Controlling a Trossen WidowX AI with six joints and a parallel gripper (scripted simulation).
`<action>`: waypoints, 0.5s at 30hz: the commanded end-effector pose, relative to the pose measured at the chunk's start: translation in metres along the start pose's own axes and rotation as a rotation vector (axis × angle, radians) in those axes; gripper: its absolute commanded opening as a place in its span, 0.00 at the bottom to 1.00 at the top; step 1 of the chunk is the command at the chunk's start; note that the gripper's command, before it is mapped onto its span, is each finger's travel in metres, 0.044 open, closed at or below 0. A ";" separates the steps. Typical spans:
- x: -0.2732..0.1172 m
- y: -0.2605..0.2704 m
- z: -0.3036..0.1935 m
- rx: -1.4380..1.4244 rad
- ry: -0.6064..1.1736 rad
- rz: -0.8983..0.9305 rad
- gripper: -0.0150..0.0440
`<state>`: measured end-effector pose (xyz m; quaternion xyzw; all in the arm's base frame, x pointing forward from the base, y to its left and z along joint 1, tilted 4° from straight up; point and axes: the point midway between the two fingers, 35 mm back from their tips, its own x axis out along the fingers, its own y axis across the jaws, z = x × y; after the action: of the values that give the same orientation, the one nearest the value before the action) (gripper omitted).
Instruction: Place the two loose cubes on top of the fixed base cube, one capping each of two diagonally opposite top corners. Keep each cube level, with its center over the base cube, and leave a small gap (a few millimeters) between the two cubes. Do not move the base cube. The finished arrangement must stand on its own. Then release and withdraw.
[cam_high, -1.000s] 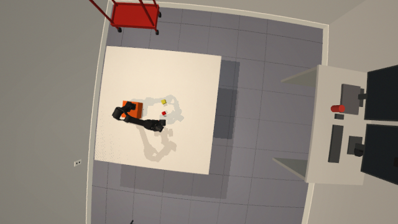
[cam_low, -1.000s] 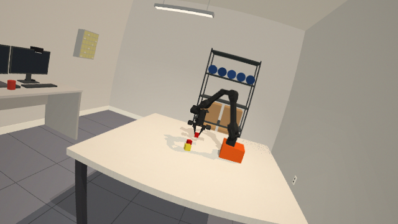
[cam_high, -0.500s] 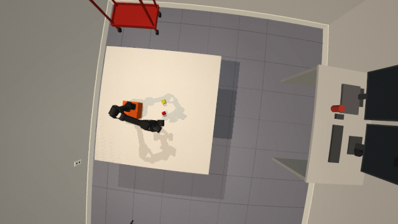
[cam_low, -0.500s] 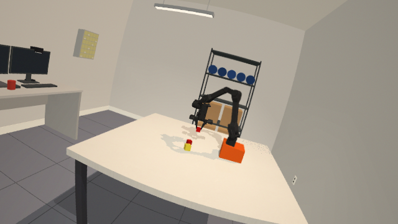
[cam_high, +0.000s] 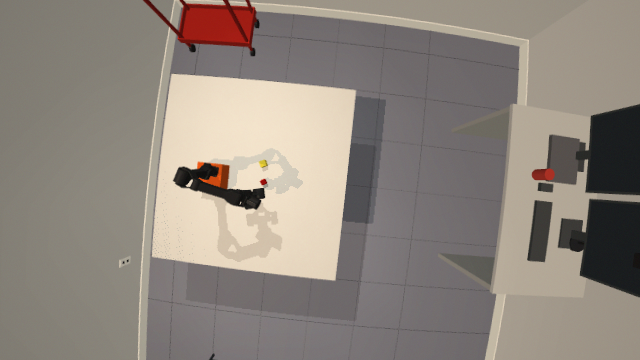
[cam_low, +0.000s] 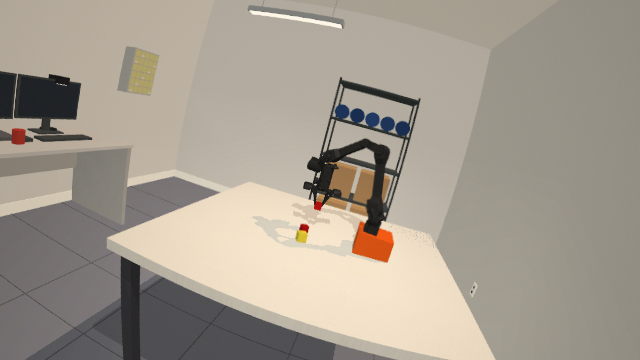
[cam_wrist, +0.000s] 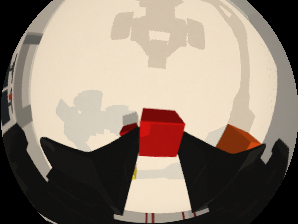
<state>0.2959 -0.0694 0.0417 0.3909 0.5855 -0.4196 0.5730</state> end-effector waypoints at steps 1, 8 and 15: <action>0.001 0.006 -0.009 -0.052 0.003 0.010 0.43; 0.003 0.016 -0.027 -0.159 0.005 0.020 0.43; 0.006 0.024 -0.046 -0.266 0.007 0.025 0.43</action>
<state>0.3018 -0.0255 0.0355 0.3293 0.6265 -0.3442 0.6169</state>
